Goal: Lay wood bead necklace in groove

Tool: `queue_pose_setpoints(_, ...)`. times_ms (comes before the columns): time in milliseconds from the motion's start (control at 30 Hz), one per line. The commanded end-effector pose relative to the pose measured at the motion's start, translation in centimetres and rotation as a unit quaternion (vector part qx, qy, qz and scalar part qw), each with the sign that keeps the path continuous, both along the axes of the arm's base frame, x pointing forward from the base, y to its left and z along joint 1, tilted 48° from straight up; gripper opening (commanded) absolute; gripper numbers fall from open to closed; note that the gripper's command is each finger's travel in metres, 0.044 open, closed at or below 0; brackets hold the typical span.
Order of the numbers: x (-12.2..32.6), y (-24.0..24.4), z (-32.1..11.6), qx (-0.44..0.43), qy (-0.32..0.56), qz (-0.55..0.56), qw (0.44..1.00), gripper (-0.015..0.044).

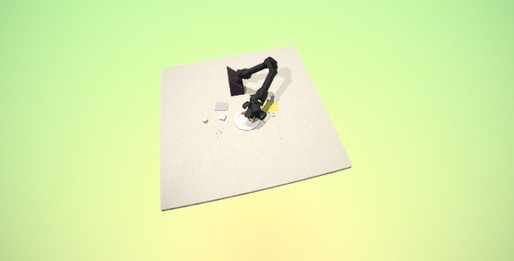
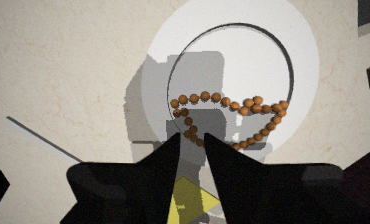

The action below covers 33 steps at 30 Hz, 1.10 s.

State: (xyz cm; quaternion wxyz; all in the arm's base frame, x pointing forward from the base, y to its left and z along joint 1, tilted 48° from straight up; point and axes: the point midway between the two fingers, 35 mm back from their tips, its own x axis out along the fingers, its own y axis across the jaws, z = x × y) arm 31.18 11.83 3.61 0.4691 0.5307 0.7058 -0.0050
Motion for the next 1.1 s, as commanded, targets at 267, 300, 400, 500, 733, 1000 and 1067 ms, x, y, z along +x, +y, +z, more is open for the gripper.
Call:
queue_pose_setpoints(267,-0.2,1.35,-1.37,-0.001,0.006,-0.004,1.0,0.012)
queue_pose_setpoints(300,-0.21,1.4,-1.42,-0.001,0.006,-0.004,1.0,0.012)
queue_pose_setpoints(400,-0.16,1.32,-1.17,0.001,0.004,0.0,1.0,0.0094)
queue_pose_setpoints(500,-0.16,1.32,-1.17,0.001,0.004,0.0,1.0,0.0015)
queue_pose_setpoints(733,-0.16,1.32,-1.17,0.001,0.004,0.0,1.0,0.0)
queue_pose_setpoints(1000,-0.16,1.32,-1.17,0.001,0.004,0.0,1.0,0.0)
queue_pose_setpoints(1067,-0.16,1.32,-1.17,0.001,0.004,0.0,1.0,0.0)
